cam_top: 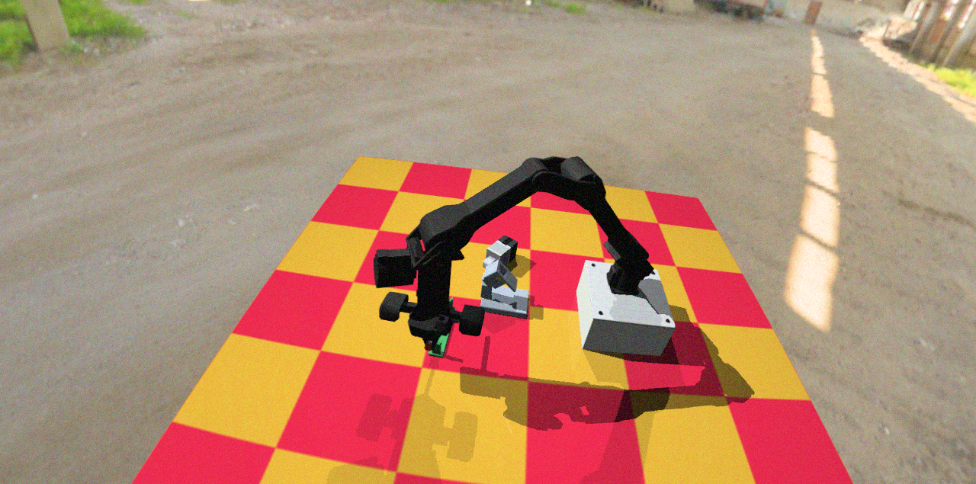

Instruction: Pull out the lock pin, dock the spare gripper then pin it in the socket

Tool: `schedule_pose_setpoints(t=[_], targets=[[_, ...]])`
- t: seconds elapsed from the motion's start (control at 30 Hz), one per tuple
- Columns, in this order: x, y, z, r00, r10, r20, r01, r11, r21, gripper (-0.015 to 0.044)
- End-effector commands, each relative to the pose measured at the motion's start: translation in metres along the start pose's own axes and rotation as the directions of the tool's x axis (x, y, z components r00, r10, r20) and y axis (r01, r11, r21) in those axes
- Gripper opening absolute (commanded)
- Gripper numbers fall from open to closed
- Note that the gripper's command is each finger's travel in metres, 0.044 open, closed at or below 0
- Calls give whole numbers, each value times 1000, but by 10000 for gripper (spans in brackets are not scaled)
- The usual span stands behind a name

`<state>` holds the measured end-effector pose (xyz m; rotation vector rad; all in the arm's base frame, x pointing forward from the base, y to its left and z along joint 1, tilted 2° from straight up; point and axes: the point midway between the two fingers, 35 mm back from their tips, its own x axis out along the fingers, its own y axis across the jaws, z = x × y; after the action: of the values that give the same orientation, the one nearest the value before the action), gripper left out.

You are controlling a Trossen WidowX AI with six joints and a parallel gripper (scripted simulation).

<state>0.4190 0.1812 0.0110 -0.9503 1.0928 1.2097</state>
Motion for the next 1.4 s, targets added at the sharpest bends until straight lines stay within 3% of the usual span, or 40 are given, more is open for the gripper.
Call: schedule_pose_setpoints(t=[0.0,0.87,1.27,1.37], targets=[[8,2,-2,1000,2,-1,-2,1000,1,0],[47,2,-10,1000,-28,15,28,1000,-4,0],[49,2,-11,999,-30,16,30,1000,-4,0],[48,1,-10,999,-31,17,31,999,-10,79]])
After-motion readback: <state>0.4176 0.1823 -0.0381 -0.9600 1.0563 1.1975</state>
